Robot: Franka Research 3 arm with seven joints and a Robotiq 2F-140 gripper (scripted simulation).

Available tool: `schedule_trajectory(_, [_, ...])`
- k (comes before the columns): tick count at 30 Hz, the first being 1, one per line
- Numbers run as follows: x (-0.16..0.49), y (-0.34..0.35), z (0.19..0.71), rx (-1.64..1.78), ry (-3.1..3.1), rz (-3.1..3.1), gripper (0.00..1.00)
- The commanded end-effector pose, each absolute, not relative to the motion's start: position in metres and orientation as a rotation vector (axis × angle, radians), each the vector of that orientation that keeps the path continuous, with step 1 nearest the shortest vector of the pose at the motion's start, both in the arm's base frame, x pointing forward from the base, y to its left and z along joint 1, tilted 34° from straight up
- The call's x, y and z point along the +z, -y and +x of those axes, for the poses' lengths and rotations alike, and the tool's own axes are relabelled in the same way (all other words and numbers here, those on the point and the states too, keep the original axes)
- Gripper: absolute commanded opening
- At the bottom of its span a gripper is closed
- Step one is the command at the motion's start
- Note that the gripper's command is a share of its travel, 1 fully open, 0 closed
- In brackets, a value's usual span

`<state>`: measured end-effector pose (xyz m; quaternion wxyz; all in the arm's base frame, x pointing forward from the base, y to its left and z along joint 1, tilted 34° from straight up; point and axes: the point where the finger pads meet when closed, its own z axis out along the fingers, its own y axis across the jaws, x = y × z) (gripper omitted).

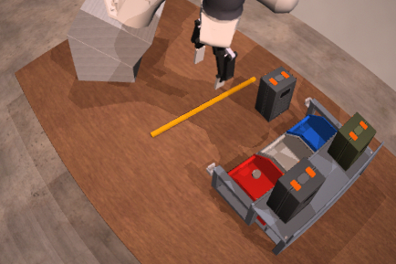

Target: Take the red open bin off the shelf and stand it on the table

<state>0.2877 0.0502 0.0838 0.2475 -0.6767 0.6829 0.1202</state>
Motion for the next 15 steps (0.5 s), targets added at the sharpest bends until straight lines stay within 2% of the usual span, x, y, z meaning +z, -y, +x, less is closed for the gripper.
schedule_trajectory(1, [0.0838, -0.0503, 0.2875, 0.152, -1.867, -1.780, 0.57])
schedule_trajectory(3, [0.0838, -0.0504, 0.2873, 0.038, -1.866, -1.734, 0.57])
schedule_trajectory(15, [0.0838, -0.0504, 0.2873, 0.038, -1.866, -1.734, 0.57])
